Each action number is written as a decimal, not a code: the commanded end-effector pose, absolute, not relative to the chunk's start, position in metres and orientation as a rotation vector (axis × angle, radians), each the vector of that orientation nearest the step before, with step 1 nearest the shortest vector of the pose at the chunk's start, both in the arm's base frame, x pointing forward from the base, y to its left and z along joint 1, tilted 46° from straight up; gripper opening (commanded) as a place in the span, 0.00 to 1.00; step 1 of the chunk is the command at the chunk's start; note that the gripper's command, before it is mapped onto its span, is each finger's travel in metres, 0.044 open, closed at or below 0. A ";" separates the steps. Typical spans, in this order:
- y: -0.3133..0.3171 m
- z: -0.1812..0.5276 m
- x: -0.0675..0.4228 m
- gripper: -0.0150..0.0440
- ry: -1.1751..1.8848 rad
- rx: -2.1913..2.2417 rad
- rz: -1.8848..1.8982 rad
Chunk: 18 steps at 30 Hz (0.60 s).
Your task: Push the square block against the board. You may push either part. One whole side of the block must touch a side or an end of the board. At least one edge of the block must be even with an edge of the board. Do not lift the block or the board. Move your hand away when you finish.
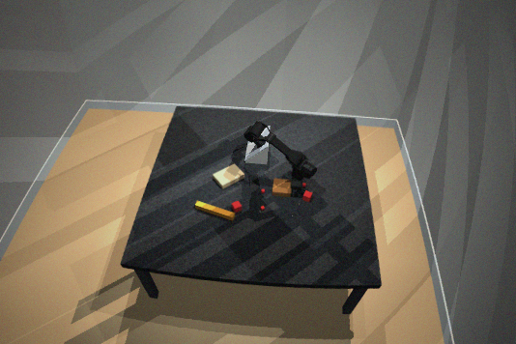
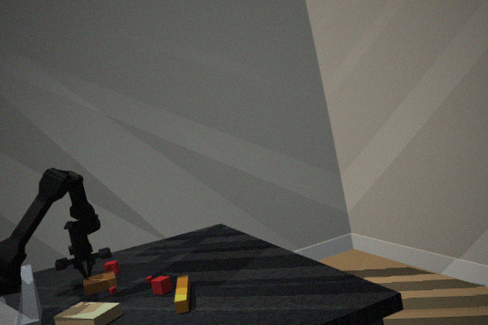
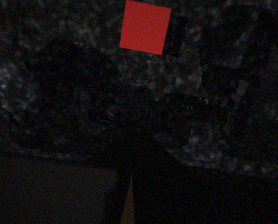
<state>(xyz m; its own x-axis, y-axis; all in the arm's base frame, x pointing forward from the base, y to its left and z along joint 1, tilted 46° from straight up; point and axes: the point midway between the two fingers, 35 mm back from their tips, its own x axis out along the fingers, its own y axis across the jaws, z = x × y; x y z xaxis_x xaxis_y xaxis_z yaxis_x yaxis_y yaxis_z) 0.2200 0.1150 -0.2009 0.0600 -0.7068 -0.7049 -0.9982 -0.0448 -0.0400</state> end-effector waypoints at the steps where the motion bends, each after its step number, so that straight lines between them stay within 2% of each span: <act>1: 0.113 -0.198 0.221 0.25 1.697 -1.810 0.706; 18: 0.103 -0.188 0.222 0.25 1.697 -1.810 0.706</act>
<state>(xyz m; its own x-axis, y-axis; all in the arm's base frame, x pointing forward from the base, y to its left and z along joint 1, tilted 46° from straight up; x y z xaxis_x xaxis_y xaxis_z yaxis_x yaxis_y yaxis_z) 0.2219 0.1063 -0.1904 0.0629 -0.7044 -0.7070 -0.9980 -0.0473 -0.0416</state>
